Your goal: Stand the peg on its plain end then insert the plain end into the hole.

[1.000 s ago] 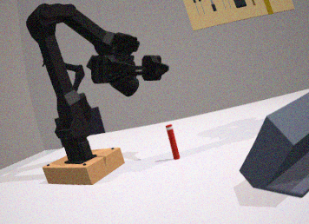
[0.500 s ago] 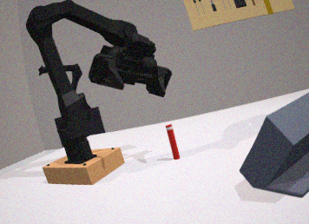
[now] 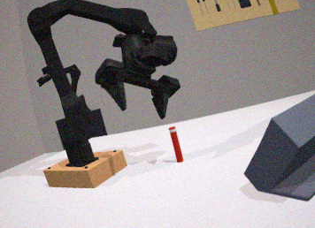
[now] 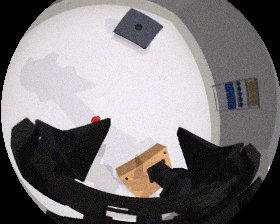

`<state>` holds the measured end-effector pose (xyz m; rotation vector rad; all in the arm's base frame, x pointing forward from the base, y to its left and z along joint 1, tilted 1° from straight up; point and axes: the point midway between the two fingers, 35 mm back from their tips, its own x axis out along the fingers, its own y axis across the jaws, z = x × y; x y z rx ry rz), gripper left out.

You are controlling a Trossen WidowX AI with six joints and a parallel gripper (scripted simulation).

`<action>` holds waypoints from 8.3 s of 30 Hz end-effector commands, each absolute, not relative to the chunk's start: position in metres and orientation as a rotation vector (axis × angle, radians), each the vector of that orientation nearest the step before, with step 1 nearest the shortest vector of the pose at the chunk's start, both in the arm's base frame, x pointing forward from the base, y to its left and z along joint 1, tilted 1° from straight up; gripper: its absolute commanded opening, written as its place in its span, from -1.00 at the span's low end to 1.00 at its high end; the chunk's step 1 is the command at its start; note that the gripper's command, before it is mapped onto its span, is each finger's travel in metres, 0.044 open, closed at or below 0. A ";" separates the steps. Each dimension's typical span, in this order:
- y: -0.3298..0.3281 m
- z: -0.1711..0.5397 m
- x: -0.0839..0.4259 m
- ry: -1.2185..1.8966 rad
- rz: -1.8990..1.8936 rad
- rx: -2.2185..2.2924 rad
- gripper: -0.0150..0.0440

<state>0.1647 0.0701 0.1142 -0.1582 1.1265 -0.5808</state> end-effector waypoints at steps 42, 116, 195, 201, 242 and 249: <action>0.110 0.094 0.196 1.535 -0.082 0.106 1.00; 0.111 0.075 0.199 1.533 -0.084 0.107 -0.49; 0.054 0.129 0.331 0.807 -0.525 0.382 -0.49; 0.047 0.133 0.341 0.732 -0.566 0.415 -0.49; 0.010 0.110 0.392 0.588 -0.638 0.478 -0.49; 0.008 0.108 0.394 0.584 -0.638 0.474 -0.49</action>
